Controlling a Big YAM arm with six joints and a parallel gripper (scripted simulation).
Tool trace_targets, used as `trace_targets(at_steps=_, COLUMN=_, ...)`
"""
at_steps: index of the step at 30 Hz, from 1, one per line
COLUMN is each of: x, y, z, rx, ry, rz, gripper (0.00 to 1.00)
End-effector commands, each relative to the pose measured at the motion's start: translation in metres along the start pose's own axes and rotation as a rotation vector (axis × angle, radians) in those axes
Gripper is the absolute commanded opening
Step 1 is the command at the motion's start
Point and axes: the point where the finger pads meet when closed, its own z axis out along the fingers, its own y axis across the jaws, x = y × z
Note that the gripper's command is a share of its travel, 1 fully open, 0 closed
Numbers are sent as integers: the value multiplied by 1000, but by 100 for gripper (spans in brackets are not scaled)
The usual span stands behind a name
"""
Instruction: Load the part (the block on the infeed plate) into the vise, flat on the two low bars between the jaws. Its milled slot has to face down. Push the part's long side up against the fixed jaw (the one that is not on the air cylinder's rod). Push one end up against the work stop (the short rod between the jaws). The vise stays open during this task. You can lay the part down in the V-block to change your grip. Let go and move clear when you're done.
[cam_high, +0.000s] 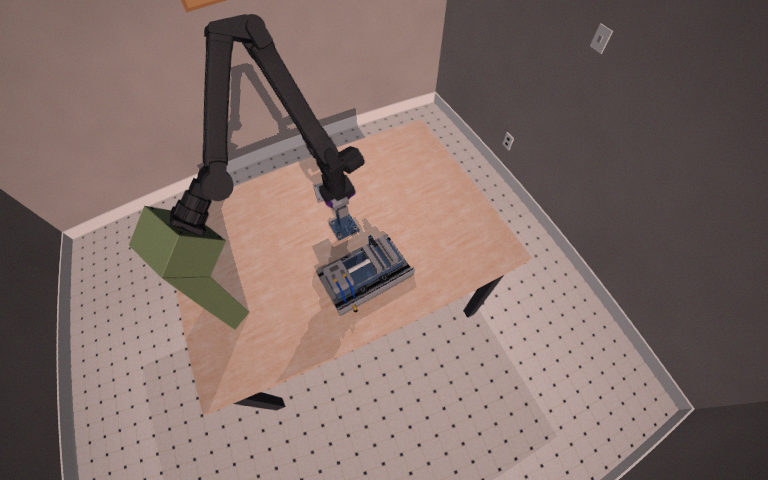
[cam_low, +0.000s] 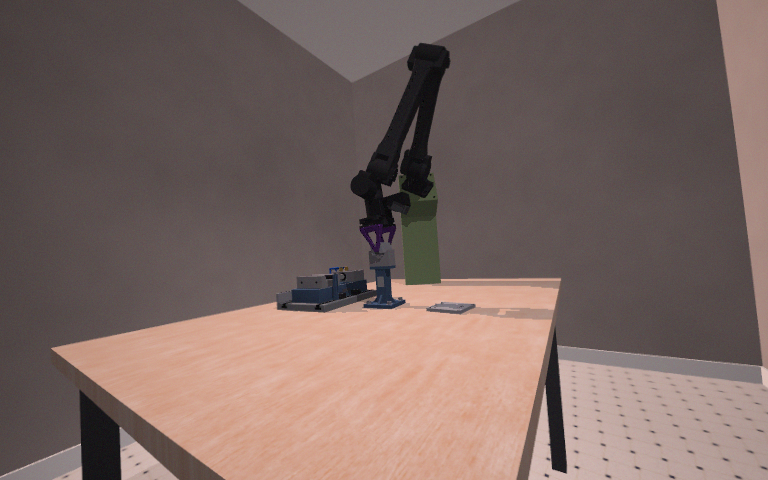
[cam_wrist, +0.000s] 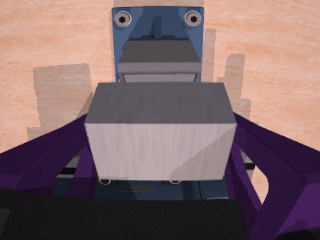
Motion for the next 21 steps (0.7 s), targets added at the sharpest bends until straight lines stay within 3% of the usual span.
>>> trace_targets(at_steps=1, x=-2, y=9, z=13, rx=-34, ry=21, rz=19, gripper=0)
trace_targets(at_steps=21, x=-4, y=4, z=13, rx=-23, ry=97, rz=12, gripper=0)
